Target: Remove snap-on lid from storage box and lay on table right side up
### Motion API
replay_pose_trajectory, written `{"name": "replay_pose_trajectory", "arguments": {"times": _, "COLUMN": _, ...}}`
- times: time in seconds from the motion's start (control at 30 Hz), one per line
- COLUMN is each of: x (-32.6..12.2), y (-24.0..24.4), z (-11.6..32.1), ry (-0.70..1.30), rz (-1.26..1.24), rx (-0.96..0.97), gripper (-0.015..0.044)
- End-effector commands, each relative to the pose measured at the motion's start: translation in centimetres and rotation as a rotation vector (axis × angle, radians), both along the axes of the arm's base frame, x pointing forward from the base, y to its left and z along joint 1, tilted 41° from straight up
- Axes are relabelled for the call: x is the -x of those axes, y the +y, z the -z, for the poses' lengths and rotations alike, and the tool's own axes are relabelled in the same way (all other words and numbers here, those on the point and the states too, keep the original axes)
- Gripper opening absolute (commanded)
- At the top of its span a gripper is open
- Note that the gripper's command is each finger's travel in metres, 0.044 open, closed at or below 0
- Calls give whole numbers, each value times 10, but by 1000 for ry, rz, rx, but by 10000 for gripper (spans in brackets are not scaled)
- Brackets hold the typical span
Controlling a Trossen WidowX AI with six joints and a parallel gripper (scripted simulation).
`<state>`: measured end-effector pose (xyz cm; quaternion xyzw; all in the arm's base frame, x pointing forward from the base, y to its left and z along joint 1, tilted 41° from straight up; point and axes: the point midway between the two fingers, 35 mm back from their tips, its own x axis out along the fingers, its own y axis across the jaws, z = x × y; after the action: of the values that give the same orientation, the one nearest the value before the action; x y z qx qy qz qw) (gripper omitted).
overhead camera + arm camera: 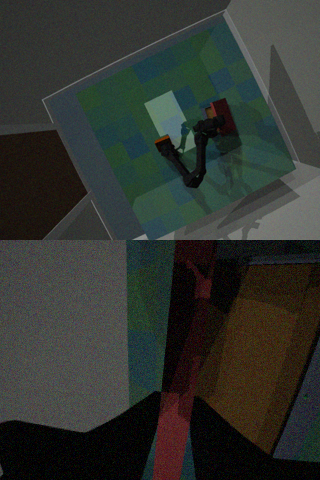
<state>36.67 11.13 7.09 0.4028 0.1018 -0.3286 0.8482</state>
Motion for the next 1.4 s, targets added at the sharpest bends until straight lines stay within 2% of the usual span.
{"name": "replay_pose_trajectory", "arguments": {"times": 0.0, "x": -3, "y": 6, "z": -7, "ry": -10, "rz": -1, "rx": -9, "gripper": 0}}
{"name": "replay_pose_trajectory", "arguments": {"times": 1.37, "x": -3, "y": 39, "z": -45, "ry": -9, "rz": -1, "rx": -11, "gripper": 0}}
